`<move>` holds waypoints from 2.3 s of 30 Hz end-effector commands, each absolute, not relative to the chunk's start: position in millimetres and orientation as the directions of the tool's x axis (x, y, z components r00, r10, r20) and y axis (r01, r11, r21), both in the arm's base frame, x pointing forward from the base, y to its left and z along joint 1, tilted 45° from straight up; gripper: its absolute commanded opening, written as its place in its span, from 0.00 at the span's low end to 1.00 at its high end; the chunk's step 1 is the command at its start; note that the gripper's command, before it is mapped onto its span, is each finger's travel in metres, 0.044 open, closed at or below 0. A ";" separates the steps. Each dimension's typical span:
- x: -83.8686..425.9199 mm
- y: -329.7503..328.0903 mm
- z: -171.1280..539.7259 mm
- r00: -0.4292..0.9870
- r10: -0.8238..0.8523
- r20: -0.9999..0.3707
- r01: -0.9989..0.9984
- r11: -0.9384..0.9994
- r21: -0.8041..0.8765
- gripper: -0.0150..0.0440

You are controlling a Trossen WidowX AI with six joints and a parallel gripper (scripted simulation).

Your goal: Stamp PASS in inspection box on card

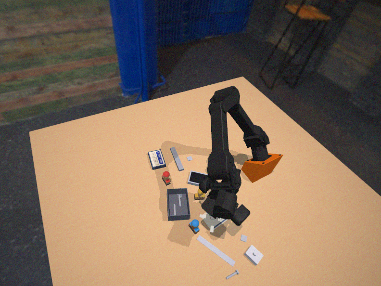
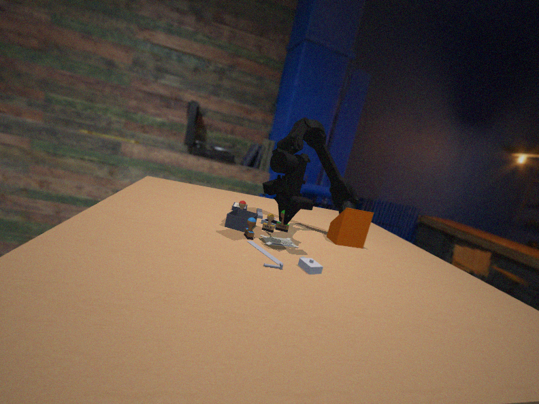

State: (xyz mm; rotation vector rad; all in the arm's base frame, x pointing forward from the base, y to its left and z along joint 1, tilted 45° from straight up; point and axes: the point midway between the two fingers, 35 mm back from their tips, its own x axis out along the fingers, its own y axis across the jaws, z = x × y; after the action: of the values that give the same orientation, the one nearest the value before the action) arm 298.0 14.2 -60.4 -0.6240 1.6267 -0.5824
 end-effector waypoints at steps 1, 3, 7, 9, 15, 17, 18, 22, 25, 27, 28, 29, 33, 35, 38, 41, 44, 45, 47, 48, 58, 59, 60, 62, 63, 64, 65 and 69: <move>297.9 11.7 -62.5 -0.114 -0.689 -0.716 -0.081 0.724 -0.685 0.25; 297.8 10.8 -63.4 -0.113 -0.689 -0.716 -0.081 0.724 -0.685 0.25; 297.4 9.0 -65.3 -0.113 -0.689 -0.716 -0.082 0.724 -0.685 0.25; 297.2 8.0 -66.3 -0.113 -0.689 -0.716 -0.082 0.724 -0.685 0.25; 296.6 5.2 -69.0 -0.112 -0.690 -0.716 -0.082 0.724 -0.685 0.25; 296.4 4.3 -70.0 -0.112 -0.690 -0.716 -0.082 0.724 -0.685 0.25; 296.3 3.8 -70.4 -0.112 -0.690 -0.716 -0.082 0.724 -0.685 0.25; 295.8 1.9 -72.3 -0.111 -0.690 -0.715 -0.082 0.724 -0.685 0.25; 295.4 0.5 -73.7 -0.111 -0.690 -0.715 -0.082 0.724 -0.685 0.25; 295.2 -0.5 -74.6 -0.111 -0.690 -0.715 -0.082 0.724 -0.685 0.25; 295.0 -1.0 -75.1 -0.111 -0.690 -0.715 -0.082 0.724 -0.685 0.25; 294.9 -1.4 -75.5 -0.111 -0.690 -0.715 -0.082 0.724 -0.685 0.25; 294.4 -3.3 -77.3 -0.110 -0.690 -0.715 -0.082 0.723 -0.686 0.25; 294.1 -4.2 -78.2 -0.110 -0.690 -0.715 -0.082 0.723 -0.686 0.25; 293.7 -5.6 -79.4 -0.110 -0.690 -0.715 -0.082 0.723 -0.686 0.25; 293.3 -7.0 -80.7 -0.109 -0.691 -0.715 -0.082 0.723 -0.686 0.25; 292.8 -8.3 -82.0 -0.109 -0.691 -0.715 -0.082 0.723 -0.686 0.25; 292.7 -8.8 -82.4 -0.109 -0.691 -0.715 -0.082 0.723 -0.686 0.25; 292.4 -9.7 -83.2 -0.109 -0.691 -0.715 -0.082 0.723 -0.686 0.25; 292.3 -10.1 -83.6 -0.109 -0.691 -0.715 -0.082 0.723 -0.686 0.25; 292.1 -11.1 -84.5 -0.108 -0.691 -0.715 -0.082 0.723 -0.686 0.25; 292.0 -11.2 -84.7 -0.108 -0.691 -0.715 -0.082 0.723 -0.686 0.25; 292.0 -11.2 -84.7 -0.108 -0.691 -0.715 -0.082 0.723 -0.686 0.25; 292.0 -11.6 -85.0 -0.108 -0.691 -0.715 -0.082 0.723 -0.687 0.25; 291.9 -11.8 -85.3 -0.108 -0.691 -0.714 -0.082 0.723 -0.687 0.25; 291.9 -11.9 -85.4 -0.108 -0.691 -0.714 -0.082 0.722 -0.687 0.25; 291.9 -11.9 -85.4 -0.108 -0.691 -0.714 -0.082 0.722 -0.687 0.25; 291.8 -12.6 -86.1 -0.108 -0.691 -0.714 -0.082 0.722 -0.687 0.25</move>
State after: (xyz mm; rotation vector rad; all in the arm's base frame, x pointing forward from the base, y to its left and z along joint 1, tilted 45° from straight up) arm 291.4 -11.6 -85.7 -0.6279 1.6216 -0.5817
